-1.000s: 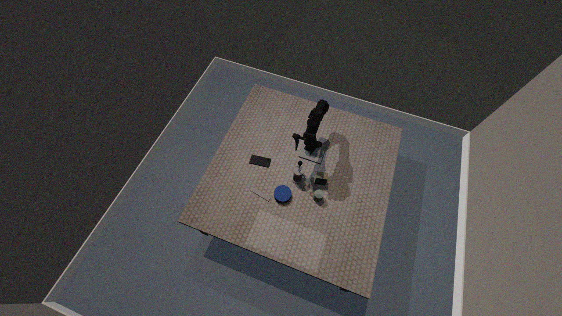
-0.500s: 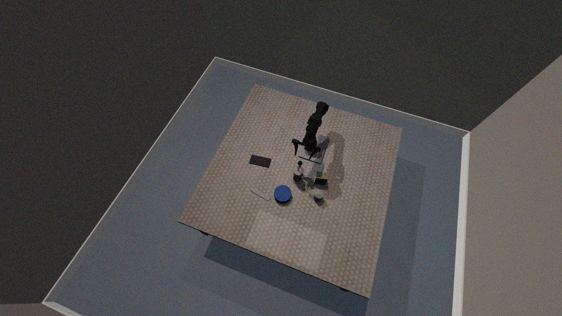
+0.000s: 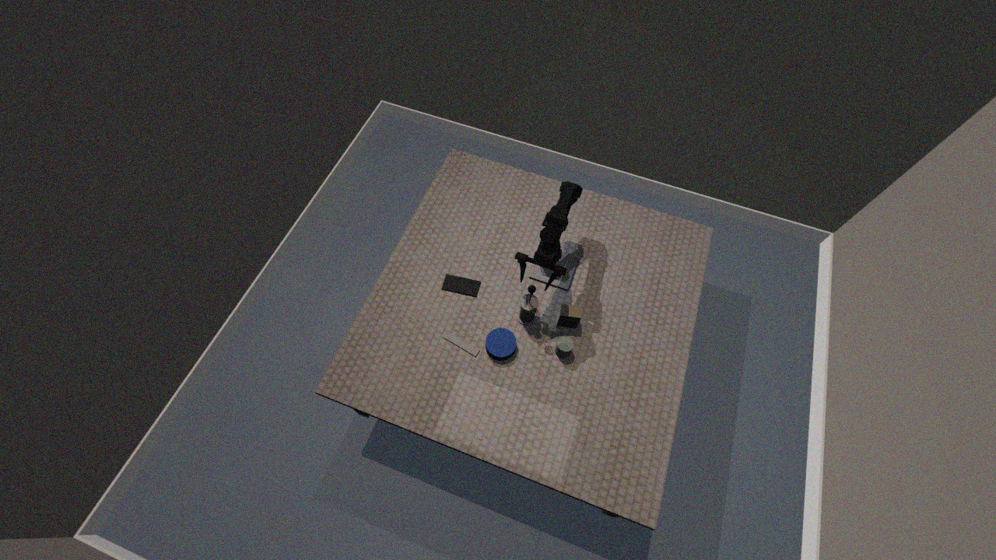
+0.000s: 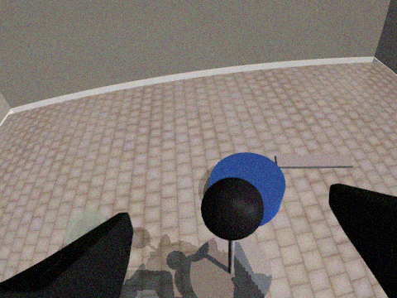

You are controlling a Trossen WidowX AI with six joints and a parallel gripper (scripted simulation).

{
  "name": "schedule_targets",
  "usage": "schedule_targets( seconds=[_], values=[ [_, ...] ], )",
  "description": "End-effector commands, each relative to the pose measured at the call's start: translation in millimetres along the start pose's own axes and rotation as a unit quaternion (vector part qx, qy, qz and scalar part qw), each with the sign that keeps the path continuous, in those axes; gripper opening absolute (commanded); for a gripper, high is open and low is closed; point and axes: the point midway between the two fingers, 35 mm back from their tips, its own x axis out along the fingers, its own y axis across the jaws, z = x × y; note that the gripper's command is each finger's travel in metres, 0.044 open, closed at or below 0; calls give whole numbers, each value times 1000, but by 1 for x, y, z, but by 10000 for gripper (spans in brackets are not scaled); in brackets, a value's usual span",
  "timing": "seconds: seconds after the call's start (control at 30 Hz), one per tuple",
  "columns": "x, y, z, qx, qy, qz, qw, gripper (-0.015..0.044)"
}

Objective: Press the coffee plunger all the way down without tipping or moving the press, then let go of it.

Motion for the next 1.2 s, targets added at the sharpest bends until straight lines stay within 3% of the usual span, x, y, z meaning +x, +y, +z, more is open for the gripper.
schedule_targets(
  seconds=[0.0,0.23,0.63,1.17],
  values=[
    [7,-1,0,-2,0,-3,1000,440],
    [16,-1,-1,-2,0,-3,1000,440],
    [16,-1,-1,-2,0,-3,1000,125],
    [20,-1,-6,-2,0,-3,1000,117]
  ],
)
